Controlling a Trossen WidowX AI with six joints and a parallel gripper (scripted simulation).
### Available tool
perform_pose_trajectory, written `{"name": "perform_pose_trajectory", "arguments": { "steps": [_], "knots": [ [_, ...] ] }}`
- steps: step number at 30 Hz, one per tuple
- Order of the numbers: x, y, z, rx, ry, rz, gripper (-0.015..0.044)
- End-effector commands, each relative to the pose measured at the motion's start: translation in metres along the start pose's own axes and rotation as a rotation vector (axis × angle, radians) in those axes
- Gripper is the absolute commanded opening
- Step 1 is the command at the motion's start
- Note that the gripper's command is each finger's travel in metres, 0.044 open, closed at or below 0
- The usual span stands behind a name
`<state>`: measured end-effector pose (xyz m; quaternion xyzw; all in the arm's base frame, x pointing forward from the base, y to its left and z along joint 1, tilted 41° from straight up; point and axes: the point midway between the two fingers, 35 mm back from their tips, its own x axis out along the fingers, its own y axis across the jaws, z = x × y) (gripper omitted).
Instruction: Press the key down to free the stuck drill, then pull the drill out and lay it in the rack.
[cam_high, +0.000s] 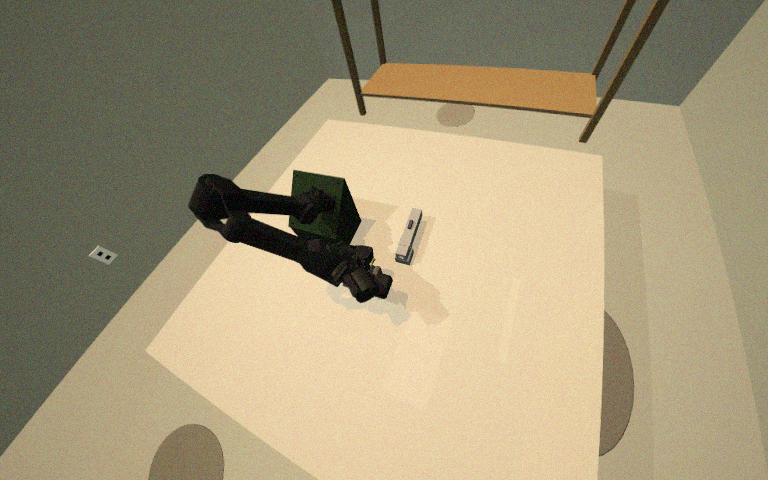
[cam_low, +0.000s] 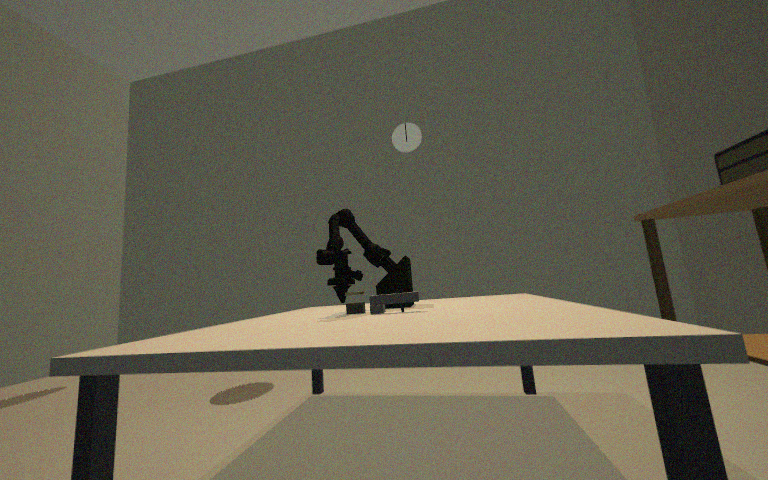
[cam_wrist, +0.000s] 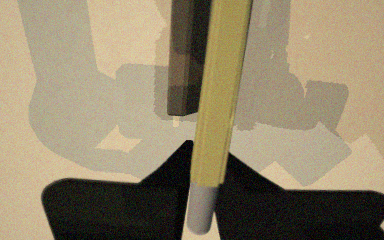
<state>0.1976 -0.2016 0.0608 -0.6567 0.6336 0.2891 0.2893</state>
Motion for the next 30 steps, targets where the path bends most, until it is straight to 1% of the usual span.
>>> {"name": "perform_pose_trajectory", "arguments": {
  "steps": [1,30],
  "knots": [
    [0.007,0.001,0.002,-0.006,-0.005,-0.001,0.0],
    [0.042,0.001,0.003,-0.007,-0.004,0.0,0.0]
  ]
}}
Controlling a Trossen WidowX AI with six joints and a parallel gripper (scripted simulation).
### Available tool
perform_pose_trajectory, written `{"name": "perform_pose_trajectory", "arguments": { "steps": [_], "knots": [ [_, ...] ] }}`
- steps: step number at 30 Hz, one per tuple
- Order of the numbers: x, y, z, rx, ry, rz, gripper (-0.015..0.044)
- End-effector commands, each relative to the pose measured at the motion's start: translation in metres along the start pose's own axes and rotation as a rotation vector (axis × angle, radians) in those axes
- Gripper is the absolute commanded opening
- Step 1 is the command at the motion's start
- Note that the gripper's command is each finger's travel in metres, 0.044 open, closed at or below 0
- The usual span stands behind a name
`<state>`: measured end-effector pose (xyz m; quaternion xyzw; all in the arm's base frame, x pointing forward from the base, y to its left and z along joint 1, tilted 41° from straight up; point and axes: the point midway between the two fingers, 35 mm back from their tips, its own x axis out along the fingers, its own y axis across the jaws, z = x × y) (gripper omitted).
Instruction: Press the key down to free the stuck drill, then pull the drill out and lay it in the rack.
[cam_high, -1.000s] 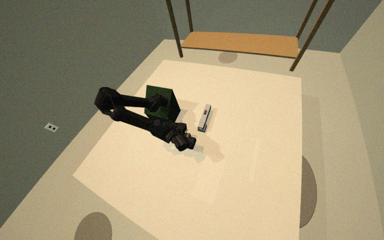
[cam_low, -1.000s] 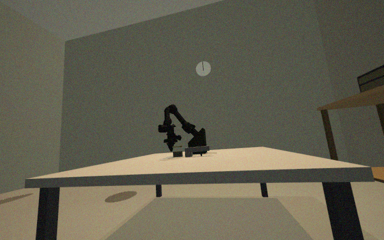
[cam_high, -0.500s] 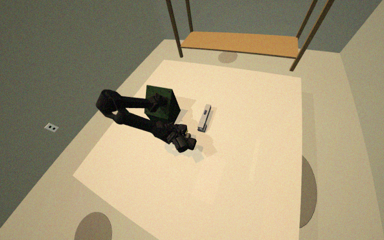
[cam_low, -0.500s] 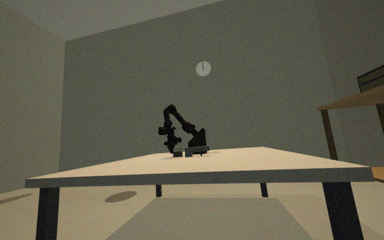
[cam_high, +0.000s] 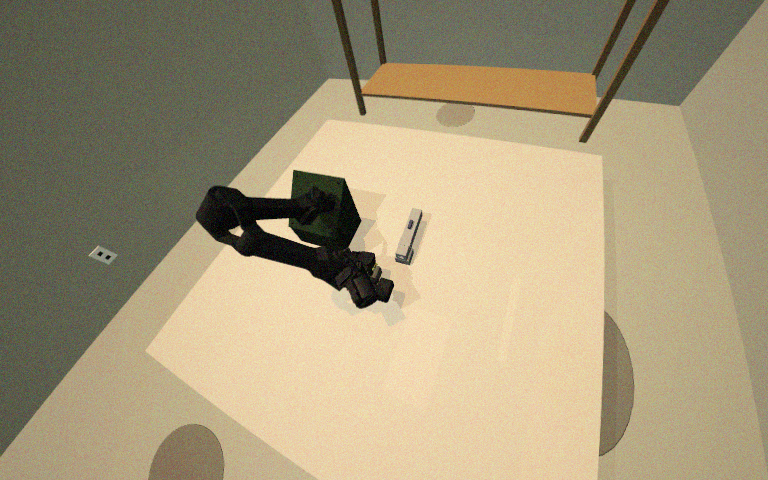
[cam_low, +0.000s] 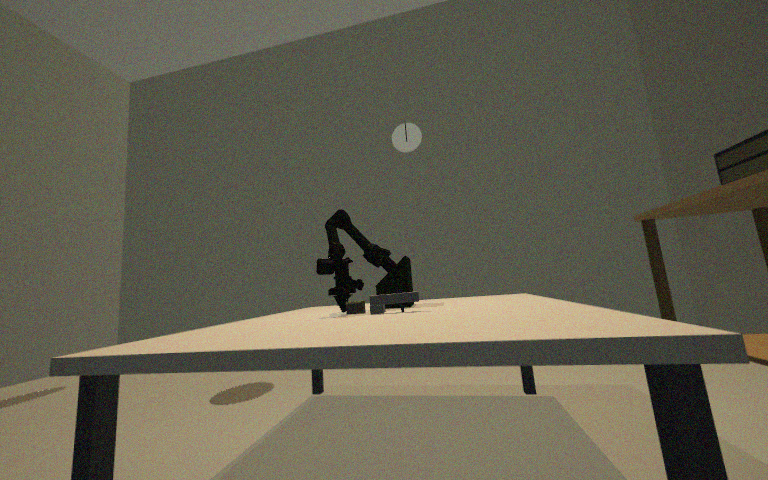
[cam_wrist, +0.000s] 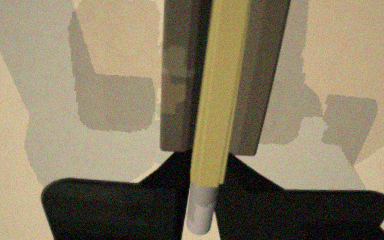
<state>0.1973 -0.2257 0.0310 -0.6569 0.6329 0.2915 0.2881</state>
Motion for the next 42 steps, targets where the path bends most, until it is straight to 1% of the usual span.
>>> {"name": "perform_pose_trajectory", "arguments": {
  "steps": [1,17,36,37,38,42],
  "knots": [
    [0.0,0.0,0.0,0.0,0.0,0.0,0.0026],
    [-0.002,0.0,0.0,0.0,0.0,0.0,0.044],
    [-0.078,-0.001,0.0,0.0,-0.005,-0.003,0.044],
    [-0.08,-0.001,0.0,0.0,-0.005,-0.003,0.044],
    [-0.073,-0.002,0.002,-0.001,-0.009,-0.008,0.044],
    [-0.102,-0.045,0.0,0.121,0.012,-0.17,0.044]
  ]
}}
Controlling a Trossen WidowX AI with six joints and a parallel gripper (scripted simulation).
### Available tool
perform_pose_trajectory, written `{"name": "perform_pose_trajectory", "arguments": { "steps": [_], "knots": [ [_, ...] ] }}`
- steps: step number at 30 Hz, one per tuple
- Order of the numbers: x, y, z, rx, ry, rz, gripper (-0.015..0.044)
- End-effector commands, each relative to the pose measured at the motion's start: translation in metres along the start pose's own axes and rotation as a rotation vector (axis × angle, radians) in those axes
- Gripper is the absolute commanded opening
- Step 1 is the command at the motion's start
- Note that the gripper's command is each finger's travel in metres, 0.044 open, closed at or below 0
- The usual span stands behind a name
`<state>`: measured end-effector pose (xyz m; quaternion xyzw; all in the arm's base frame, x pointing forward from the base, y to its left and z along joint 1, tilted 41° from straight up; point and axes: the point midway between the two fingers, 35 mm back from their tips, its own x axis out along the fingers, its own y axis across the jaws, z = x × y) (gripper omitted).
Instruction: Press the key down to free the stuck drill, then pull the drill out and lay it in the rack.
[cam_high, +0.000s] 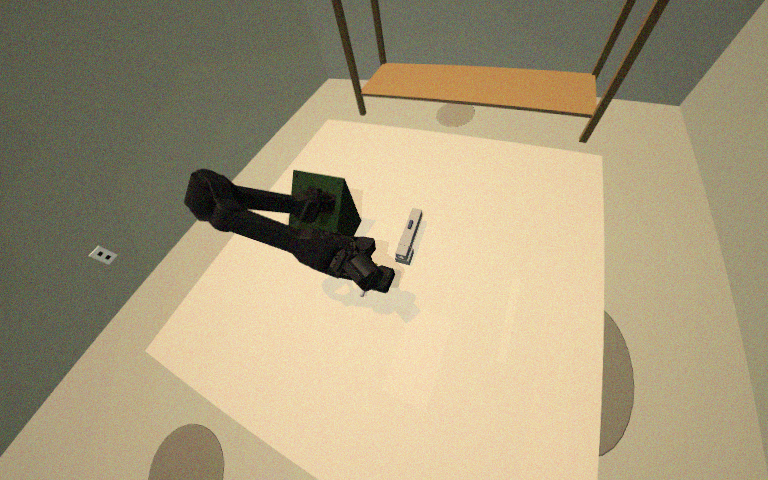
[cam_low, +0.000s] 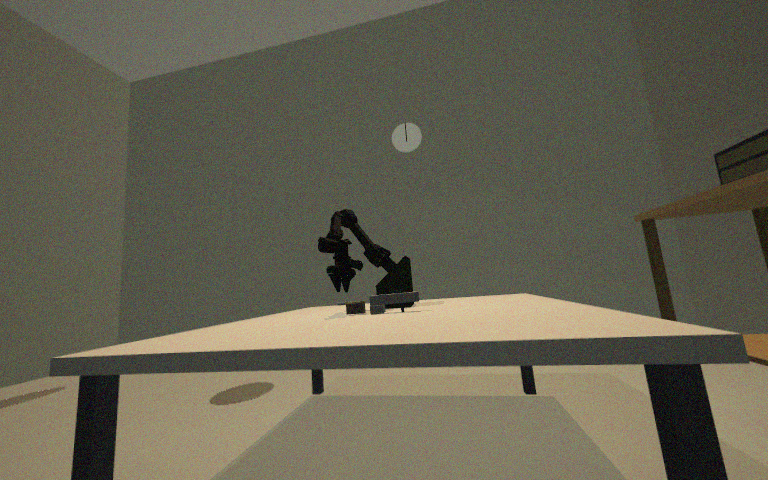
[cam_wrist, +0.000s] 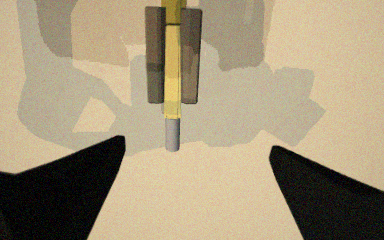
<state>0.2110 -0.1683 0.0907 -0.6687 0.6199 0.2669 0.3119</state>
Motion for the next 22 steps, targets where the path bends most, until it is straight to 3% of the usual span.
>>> {"name": "perform_pose_trajectory", "arguments": {
  "steps": [1,5,13,22],
  "knots": [
    [-0.028,-0.043,0.0,0.109,0.008,-0.159,0.044],
    [-0.073,-0.09,0.007,0.257,-0.029,-0.355,0.044],
    [-0.172,-0.136,0.029,0.422,-0.186,-0.662,0.044],
    [-0.314,-0.162,0.061,0.709,-0.602,-0.955,0.044]
  ]
}}
